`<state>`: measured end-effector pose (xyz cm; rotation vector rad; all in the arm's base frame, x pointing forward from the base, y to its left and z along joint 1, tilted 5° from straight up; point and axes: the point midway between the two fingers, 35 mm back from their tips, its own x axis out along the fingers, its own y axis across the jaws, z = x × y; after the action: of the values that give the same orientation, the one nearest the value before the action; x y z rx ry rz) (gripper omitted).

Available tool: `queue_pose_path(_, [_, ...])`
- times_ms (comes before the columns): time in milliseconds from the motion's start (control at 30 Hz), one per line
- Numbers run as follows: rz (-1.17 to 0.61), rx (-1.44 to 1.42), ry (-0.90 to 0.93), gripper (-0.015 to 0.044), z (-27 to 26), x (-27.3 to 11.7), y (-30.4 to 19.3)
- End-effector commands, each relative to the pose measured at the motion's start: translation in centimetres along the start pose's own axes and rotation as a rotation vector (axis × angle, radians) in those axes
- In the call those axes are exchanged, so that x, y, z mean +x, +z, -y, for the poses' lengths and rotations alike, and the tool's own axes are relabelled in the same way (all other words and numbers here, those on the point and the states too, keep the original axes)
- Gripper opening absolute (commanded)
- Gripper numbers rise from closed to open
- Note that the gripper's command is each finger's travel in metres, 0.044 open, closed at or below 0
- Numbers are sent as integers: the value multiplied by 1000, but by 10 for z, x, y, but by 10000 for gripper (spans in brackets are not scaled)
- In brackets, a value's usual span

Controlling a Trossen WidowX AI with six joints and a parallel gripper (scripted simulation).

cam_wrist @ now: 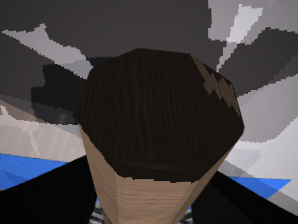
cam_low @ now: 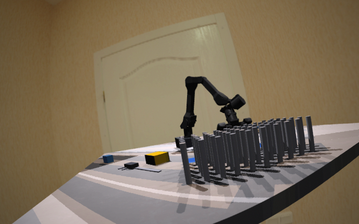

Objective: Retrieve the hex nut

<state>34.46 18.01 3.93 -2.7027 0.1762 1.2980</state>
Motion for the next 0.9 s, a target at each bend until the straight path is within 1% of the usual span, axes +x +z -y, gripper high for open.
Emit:
queue_pose_path(0, [-4, -3, -5, 0, 2, 3, -5])
queue_pose_path(867, [-7, -3, -5, 0, 2, 14, -24])
